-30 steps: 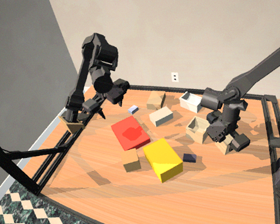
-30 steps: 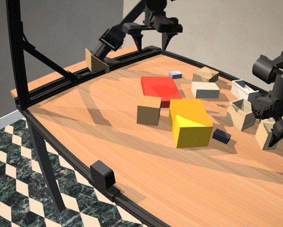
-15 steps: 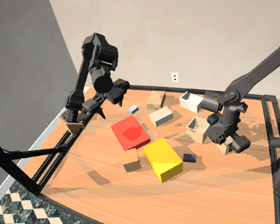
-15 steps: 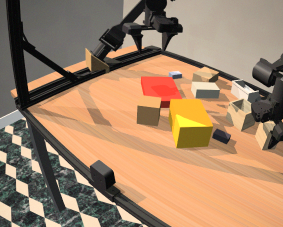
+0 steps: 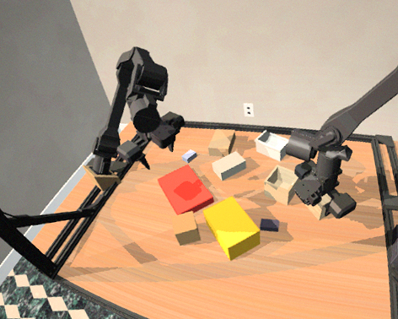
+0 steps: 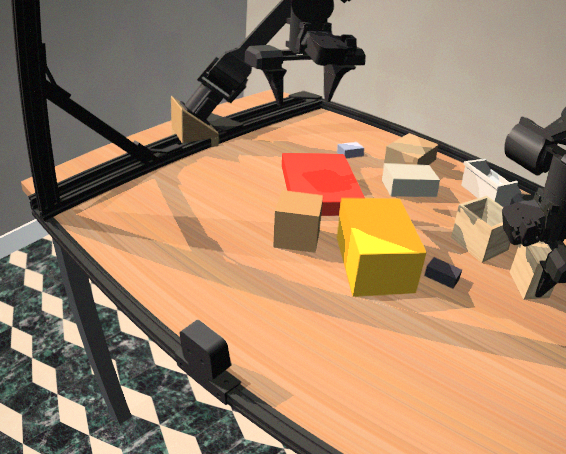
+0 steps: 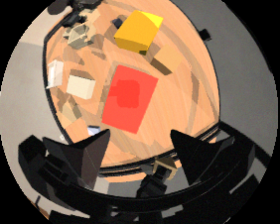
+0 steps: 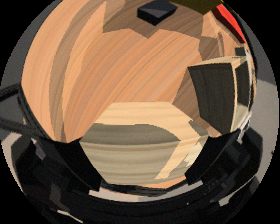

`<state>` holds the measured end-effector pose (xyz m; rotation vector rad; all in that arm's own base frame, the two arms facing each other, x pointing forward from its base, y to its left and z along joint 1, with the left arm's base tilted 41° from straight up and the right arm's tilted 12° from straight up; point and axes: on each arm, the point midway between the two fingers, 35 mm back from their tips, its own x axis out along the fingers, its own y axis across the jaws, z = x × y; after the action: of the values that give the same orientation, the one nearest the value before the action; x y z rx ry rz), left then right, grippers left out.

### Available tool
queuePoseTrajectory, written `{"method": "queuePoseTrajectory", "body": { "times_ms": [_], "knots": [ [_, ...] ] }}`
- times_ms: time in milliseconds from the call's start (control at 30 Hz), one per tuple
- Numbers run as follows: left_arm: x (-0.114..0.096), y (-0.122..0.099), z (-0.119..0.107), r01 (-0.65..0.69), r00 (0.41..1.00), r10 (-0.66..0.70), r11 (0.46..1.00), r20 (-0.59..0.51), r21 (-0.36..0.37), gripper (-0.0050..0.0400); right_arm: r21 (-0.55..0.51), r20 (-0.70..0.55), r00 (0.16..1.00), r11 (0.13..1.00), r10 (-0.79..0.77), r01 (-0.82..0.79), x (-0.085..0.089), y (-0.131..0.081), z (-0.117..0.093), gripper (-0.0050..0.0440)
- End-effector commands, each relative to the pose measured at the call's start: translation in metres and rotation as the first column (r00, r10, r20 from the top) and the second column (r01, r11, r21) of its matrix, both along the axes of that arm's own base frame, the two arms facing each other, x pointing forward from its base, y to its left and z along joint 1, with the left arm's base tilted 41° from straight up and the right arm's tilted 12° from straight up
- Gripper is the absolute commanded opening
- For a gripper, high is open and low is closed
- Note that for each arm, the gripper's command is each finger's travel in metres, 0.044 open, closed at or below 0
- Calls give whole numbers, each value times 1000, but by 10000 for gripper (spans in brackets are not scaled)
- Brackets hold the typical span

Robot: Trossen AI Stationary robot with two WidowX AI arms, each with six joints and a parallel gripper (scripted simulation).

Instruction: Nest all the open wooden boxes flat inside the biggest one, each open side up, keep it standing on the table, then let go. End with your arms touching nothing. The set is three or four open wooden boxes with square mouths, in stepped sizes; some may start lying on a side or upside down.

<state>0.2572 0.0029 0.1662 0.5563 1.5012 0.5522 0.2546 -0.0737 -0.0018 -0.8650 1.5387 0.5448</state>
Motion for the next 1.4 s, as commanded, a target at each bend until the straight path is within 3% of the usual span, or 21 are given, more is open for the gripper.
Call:
{"method": "queuePoseTrajectory", "body": {
  "times_ms": [0,133,200,433,1367],
  "knots": [
    [0,0,0,-2,1000,2,1000,3,0,400,4,-7,1000,1000,6,-6,-2,1,-2,249],
    [0,0,0,-2,1000,2,1000,3,0,400,4,-7,1000,1000,6,-6,-2,1,-2,153],
    [0,0,0,-2,1000,2,1000,3,0,400,4,-7,1000,1000,6,-6,-2,1,-2,153],
    [0,0,0,-2,1000,2,1000,3,0,400,-64,-54,999,998,-4,1,0,4,2,0],
    [0,0,0,-2,1000,2,1000,3,0,400,-257,-197,978,966,-61,9,7,15,11,0]
  ]
}}
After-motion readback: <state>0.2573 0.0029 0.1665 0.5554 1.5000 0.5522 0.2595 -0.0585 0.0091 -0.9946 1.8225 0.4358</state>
